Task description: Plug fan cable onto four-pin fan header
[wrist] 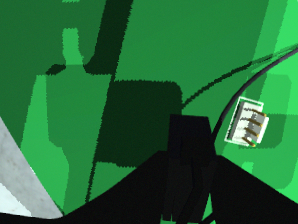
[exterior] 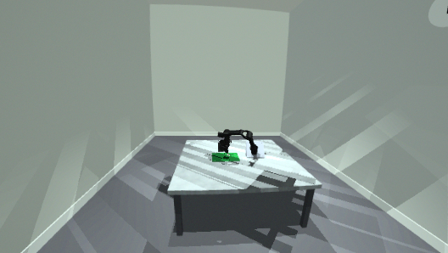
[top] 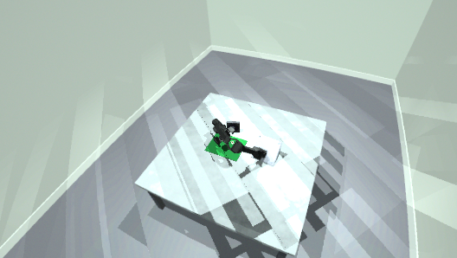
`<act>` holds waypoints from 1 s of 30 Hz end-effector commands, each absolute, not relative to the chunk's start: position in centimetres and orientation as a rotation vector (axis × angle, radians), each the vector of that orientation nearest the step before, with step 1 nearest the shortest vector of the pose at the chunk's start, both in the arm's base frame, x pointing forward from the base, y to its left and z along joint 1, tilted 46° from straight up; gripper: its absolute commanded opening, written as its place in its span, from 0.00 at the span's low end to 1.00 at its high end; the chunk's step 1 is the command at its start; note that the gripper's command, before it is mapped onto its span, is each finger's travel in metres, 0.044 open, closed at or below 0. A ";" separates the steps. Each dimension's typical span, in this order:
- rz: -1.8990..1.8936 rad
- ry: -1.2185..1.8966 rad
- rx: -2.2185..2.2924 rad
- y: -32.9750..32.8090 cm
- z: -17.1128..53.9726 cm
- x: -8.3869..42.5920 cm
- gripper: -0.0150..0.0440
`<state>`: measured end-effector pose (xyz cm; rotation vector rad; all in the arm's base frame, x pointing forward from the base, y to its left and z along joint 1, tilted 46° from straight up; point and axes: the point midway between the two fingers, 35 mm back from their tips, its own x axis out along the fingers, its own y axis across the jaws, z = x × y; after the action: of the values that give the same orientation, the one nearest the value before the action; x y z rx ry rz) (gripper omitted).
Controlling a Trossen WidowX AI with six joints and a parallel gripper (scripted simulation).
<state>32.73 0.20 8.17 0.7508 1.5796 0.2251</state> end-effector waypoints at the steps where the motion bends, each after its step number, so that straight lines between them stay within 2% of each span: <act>1: 0.192 1.563 0.723 0.3 7.8 32.5 0.25; 30: -0.018 1.354 0.562 1.2 5.6 32.6 0.25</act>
<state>32.79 1.14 5.66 0.5701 1.3795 0.0054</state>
